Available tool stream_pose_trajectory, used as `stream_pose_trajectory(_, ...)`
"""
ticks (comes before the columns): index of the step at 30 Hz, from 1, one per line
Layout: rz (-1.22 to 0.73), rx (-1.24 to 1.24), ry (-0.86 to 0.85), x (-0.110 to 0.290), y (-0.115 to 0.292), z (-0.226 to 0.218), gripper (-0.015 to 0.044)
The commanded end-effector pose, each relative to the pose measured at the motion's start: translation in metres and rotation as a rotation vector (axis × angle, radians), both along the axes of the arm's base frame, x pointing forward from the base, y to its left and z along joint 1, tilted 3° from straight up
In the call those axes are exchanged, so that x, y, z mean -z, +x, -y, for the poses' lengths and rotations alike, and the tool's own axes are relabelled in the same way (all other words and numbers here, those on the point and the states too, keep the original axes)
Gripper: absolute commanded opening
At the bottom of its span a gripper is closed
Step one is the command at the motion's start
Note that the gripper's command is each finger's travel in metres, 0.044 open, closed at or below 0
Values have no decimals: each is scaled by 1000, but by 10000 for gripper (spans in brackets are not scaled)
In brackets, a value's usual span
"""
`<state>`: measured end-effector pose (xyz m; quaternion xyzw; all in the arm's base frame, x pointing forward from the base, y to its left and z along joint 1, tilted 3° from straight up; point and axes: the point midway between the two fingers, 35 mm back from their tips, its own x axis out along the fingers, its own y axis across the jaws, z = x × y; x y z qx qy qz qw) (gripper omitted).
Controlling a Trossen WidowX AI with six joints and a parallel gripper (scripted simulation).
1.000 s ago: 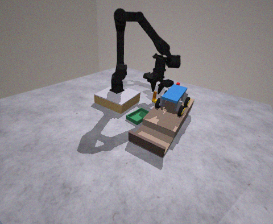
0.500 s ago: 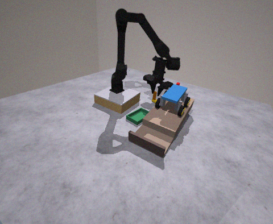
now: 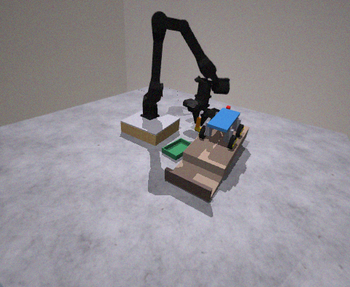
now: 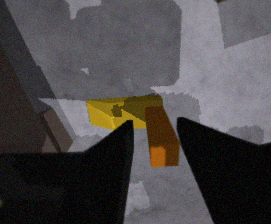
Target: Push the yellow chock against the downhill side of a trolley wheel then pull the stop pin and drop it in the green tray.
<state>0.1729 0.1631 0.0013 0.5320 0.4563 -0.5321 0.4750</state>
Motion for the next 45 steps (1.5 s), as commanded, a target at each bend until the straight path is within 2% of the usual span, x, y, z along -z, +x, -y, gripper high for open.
stream_pose_trajectory(1,1,0,0,0,0,0,85)
stream_pose_trajectory(9,1,0,0,0,0,0,32)
stream_pose_trajectory(11,0,-1,-1,-5,0,0,0)
stream_pose_trajectory(45,-2,-5,-6,-121,-6,0,0)
